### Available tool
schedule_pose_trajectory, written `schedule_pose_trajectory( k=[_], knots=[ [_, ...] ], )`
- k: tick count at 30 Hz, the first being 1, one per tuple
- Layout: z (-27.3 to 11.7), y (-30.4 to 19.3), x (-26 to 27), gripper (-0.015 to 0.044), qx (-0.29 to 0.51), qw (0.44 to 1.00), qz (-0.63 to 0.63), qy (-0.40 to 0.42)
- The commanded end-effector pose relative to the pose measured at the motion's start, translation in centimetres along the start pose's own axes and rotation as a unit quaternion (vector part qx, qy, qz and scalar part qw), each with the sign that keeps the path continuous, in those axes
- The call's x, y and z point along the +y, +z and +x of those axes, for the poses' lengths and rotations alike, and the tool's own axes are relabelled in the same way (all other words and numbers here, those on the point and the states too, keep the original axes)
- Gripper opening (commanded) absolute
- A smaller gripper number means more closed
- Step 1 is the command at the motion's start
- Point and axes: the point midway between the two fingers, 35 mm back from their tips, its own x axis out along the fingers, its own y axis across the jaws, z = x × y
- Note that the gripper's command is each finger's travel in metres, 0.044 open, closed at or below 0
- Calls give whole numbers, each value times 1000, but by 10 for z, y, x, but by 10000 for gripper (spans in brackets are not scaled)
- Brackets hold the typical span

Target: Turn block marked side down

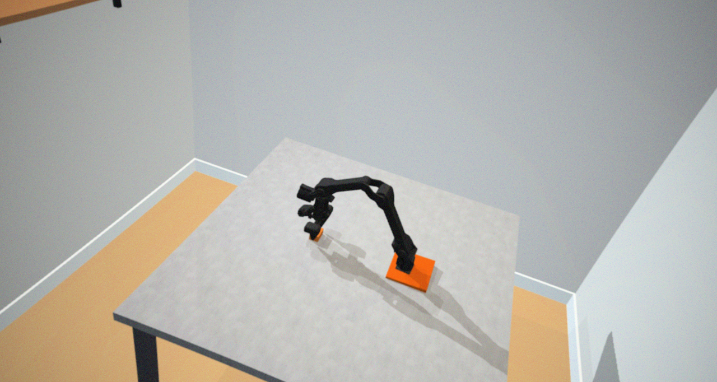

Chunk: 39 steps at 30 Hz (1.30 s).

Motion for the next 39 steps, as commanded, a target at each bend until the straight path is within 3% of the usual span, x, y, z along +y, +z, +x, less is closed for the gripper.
schedule_pose_trajectory(
  k=[1, 2, 7, 29, 35, 39],
  knots=[
    [6, -1, 1, 440, 1, 1000, 3, 2],
    [6, -1, 1, 440, 1, 1000, 3, 2],
    [6, -1, 1, 309, 1, 1000, 3, 2],
    [6, -1, 1, 162, 1, 1000, 3, 2],
    [-21, 0, 1, 5, 1, 1000, 2, 2],
    [-24, 0, 1, 0, 0, 1000, 3, 2]
  ],
)
